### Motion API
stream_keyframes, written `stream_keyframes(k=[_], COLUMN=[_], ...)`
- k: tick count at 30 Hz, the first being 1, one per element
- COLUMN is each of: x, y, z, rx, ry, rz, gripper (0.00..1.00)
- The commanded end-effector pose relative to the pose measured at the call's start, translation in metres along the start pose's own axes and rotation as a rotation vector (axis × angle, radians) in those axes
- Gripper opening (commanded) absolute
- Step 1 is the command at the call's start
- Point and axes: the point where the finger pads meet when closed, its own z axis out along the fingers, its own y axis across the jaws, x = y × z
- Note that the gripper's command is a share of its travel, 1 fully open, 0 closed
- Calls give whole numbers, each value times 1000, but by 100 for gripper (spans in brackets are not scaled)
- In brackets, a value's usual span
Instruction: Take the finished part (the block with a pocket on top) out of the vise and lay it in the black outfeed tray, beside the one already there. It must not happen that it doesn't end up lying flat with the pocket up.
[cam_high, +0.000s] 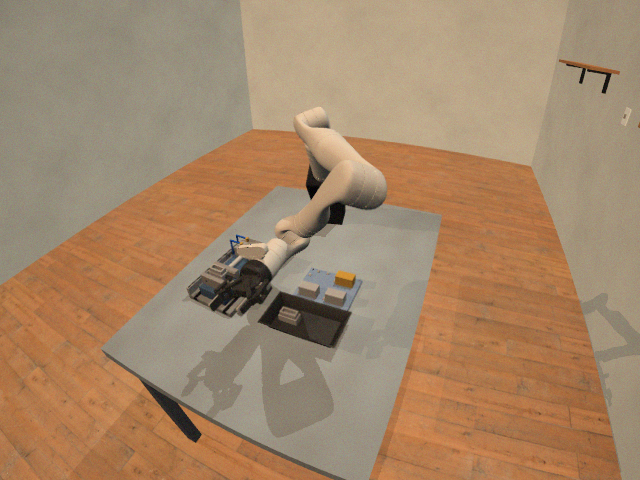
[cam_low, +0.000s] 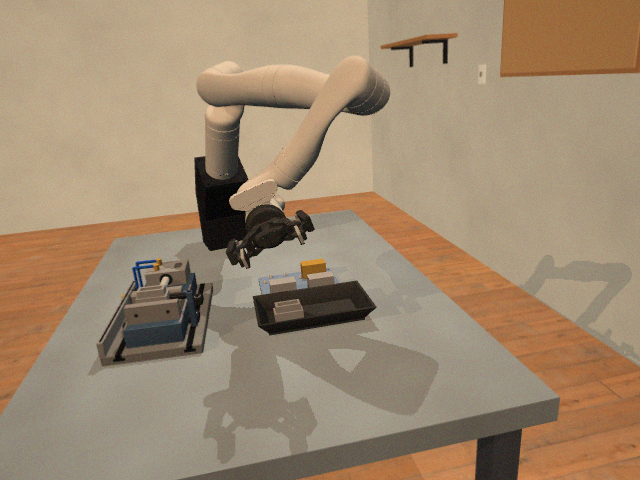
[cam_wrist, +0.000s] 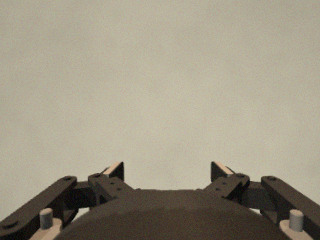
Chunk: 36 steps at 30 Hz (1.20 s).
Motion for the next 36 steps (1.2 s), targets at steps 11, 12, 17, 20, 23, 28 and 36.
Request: stream_keyframes(k=[11, 12, 17, 20, 23, 28, 36], x=[1, 1, 1, 1, 1, 3, 9], y=[0, 0, 0, 0, 0, 2, 9], z=[0, 0, 0, 0, 0, 1, 2], rx=[0, 0, 0, 0, -1, -7, -26], ry=[2, 2, 2, 2, 3, 9, 28], rz=[0, 0, 0, 0, 0, -2, -7], gripper=[100, 100, 100, 100, 100, 100, 100])
